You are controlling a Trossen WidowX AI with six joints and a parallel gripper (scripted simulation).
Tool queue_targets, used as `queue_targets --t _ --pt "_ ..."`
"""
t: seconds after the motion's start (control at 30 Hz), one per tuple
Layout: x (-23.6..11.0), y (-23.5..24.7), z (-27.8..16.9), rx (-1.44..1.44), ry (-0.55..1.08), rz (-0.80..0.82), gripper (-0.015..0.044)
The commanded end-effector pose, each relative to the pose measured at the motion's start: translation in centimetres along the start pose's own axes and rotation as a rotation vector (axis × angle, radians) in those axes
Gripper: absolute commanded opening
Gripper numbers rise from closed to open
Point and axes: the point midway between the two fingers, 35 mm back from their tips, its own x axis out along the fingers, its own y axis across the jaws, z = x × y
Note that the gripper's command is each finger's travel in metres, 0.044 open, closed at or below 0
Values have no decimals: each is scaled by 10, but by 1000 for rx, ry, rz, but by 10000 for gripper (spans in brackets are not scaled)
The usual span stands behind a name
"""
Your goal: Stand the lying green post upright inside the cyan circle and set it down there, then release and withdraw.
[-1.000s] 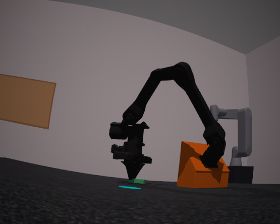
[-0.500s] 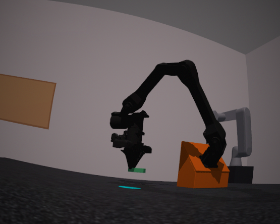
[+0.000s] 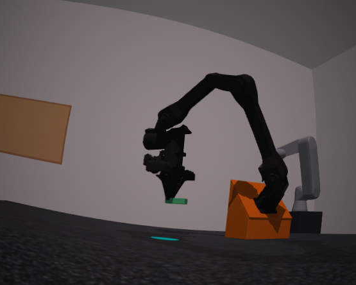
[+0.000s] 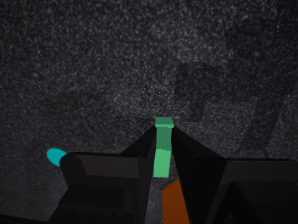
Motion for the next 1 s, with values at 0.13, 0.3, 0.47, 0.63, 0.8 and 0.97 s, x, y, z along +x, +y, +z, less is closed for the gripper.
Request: queue_targets --t 0.13,0.3,0.47,0.63,0.8,0.97 --pt "-23 0 -1 -11 -10 -3 23" --pt "-25 7 -2 -22 -12 -5 23" --pt "-28 20 -4 -45 -17 -9 23" --pt "-30 34 -7 -68 -21 -12 23" --pt "-33 48 -10 -91 -25 -15 23" --pt "-35 62 -15 -114 -28 -17 23"
